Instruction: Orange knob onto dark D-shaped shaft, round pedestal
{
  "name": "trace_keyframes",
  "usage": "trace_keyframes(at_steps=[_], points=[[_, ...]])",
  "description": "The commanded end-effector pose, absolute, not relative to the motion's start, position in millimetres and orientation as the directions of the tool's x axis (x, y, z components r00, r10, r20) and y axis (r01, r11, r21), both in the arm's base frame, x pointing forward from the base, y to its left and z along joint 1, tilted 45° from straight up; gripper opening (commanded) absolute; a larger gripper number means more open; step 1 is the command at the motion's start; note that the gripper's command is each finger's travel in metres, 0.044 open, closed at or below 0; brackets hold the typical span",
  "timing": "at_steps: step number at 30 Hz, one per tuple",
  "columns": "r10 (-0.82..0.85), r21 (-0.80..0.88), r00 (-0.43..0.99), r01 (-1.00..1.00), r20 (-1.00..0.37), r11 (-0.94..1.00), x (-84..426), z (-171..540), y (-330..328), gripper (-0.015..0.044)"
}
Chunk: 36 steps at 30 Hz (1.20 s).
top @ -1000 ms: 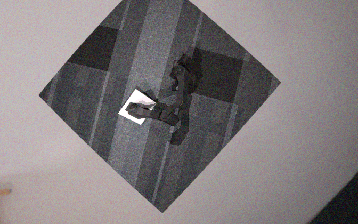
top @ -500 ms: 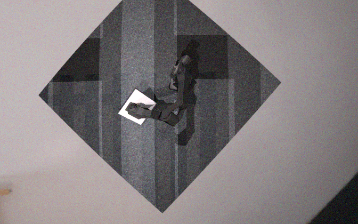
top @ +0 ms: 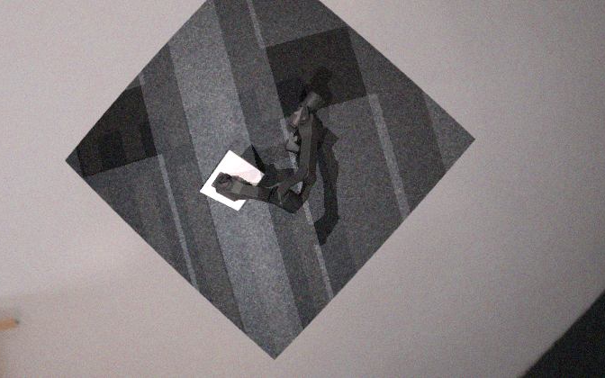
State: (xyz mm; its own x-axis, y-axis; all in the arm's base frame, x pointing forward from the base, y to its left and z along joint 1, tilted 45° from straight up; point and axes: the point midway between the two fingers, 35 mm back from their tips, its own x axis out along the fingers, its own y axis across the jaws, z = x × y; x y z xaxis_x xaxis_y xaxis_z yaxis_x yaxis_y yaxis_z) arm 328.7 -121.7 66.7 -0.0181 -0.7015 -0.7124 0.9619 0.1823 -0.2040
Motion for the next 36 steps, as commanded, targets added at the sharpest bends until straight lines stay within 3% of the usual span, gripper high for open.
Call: trace_keyframes(at_steps=[1,9,16,36], points=[[-0.702,-0.202,-0.017,0.962,-0.712,0.182,329.0,66.3,-122.1,0.0000],[-0.702,-0.196,-0.017,0.965,-0.712,0.175,329.5,69.8,-119.2,0.0000],[-0.702,-0.058,-0.017,0.998,-0.712,0.034,330.5,69.5,-120.7,0.0000],[-0.702,-0.058,-0.017,0.998,-0.712,0.034,329.0,66.5,-121.7,0.0000]])
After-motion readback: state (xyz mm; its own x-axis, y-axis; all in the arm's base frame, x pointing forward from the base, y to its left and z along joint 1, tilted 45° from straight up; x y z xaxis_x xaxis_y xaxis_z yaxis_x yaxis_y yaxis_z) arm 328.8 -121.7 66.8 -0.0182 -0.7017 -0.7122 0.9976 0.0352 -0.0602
